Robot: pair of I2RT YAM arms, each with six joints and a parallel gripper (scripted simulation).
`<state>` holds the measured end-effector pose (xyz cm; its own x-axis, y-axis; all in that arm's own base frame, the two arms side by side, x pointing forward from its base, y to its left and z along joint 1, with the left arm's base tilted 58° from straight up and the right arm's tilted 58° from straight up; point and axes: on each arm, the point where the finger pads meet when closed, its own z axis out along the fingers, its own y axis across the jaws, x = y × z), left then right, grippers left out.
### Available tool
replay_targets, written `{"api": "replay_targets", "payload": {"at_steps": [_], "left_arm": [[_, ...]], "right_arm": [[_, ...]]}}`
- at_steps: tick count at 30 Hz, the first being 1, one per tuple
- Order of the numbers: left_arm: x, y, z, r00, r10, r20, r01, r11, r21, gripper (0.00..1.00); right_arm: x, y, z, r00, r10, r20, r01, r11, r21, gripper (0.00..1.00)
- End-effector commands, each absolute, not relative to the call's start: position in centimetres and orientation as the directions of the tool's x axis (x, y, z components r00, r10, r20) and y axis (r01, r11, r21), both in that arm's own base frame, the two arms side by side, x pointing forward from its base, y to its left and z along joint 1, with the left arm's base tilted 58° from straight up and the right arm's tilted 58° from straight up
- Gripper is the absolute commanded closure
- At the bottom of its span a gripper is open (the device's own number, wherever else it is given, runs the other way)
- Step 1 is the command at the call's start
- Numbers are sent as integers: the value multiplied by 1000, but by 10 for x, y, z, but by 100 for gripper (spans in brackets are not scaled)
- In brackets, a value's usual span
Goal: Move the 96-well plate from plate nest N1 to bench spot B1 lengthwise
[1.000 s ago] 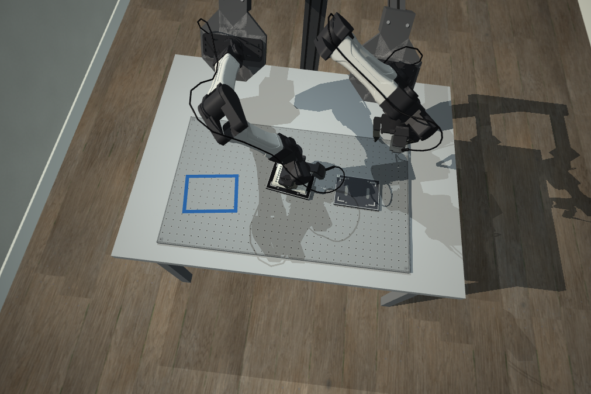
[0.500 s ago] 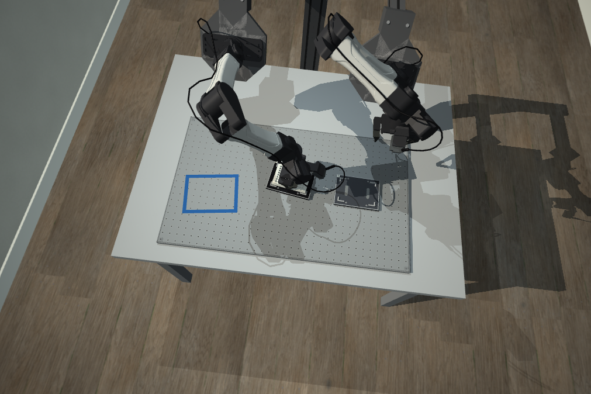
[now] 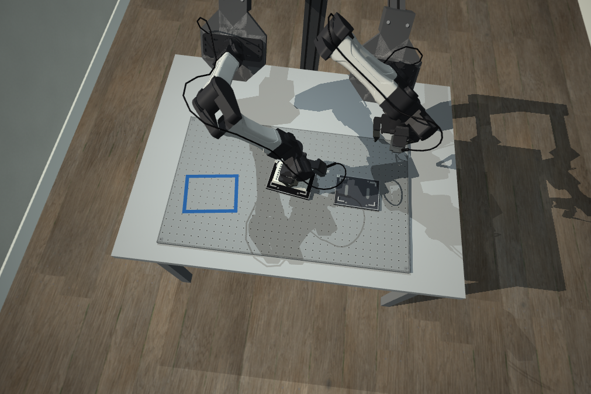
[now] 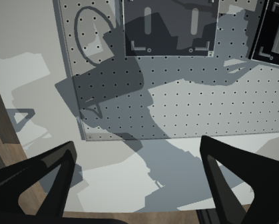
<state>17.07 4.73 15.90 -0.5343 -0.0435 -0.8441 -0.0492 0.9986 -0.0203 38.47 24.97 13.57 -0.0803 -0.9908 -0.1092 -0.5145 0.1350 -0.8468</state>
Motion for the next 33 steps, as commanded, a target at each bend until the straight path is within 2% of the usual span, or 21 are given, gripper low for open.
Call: {"api": "replay_targets", "payload": {"at_steps": [1, 33], "left_arm": [[171, 47, 161, -529, -34, -848, -40, 999, -15, 0], [171, 47, 161, -529, -34, -848, -40, 999, -15, 0]], "right_arm": [[371, 250, 140, -77, -992, -103, -520, 128, -845, 100], [332, 250, 160, -78, -992, -94, -525, 121, -842, 100]]}}
